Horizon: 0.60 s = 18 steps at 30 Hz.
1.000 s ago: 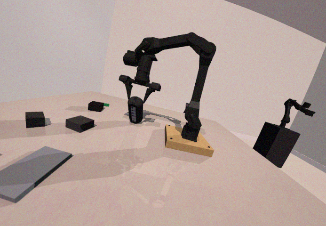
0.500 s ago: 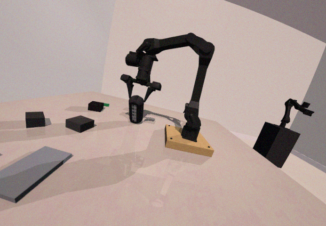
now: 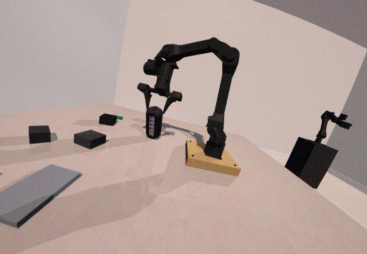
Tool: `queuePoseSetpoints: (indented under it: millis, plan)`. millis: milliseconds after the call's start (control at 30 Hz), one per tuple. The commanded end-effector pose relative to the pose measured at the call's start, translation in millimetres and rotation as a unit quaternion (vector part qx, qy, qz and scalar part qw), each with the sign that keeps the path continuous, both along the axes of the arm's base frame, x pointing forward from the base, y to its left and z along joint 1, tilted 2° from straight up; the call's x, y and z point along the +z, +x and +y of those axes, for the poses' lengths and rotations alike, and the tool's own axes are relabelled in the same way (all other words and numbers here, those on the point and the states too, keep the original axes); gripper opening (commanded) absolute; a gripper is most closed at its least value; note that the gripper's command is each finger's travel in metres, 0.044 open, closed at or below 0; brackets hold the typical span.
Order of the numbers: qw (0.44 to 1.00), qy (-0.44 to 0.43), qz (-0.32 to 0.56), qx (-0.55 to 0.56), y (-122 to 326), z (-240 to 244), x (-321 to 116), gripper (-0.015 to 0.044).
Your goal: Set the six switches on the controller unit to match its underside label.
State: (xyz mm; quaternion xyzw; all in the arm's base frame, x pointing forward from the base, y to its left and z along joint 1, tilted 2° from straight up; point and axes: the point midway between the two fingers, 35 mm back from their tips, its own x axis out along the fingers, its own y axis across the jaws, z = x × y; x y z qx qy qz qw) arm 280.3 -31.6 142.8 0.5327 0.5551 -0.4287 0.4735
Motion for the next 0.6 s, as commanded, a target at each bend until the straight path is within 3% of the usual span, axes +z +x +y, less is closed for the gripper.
queuePoseSetpoints:
  millis: [0,567]
  plan:
    - [1.000,0.001,0.001,0.001,2,-5,-1,0.0335]
    - [1.000,0.011,0.002,0.001,3,-20,1,0.0335]
